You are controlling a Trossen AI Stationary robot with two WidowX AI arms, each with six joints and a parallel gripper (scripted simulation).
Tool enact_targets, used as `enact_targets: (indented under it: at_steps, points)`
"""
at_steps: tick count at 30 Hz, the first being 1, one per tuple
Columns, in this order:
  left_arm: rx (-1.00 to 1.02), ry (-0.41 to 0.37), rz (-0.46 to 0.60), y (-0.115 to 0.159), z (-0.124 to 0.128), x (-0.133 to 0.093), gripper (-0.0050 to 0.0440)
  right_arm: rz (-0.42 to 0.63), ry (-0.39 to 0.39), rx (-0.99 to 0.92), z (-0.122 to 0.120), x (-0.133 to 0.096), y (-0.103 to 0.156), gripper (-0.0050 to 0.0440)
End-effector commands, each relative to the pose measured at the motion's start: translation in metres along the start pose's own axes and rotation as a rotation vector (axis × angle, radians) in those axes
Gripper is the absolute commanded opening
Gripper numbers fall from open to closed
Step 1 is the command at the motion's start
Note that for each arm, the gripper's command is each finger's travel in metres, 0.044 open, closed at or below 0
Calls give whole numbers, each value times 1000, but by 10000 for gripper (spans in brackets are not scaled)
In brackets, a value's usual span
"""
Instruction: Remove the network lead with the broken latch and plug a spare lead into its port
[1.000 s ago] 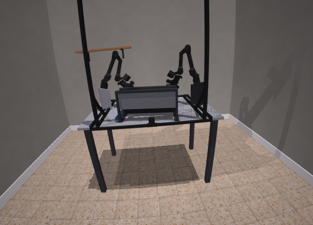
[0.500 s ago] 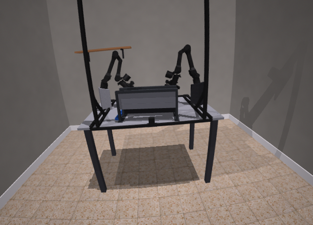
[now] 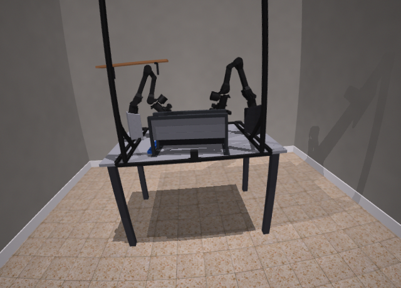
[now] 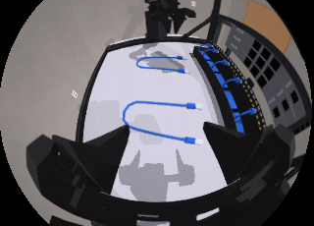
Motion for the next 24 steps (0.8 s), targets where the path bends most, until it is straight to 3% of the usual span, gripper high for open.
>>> enact_targets:
  at_steps: [1,10,11,24]
  points:
    - [0,0,0,0,0,0,440,28,8,37,5,1,4,176]
    - [0,0,0,0,0,0,440,28,8,37,5,1,4,176]
    - [0,0,0,0,0,0,440,165,16,227,35,1,26,176]
    - [0,0,0,0,0,0,440,165,16,227,35,1,26,176]
Point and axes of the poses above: on each arm, the point midway between the two fingers, 35 mm back from their tips, its own x axis out along the fingers, its own z axis across the jaws, y = z × x, the point moved 6 cm from there along -x, back along the fingers, and after that the axes turned 11 degrees about -x, right-handed, at the moved point
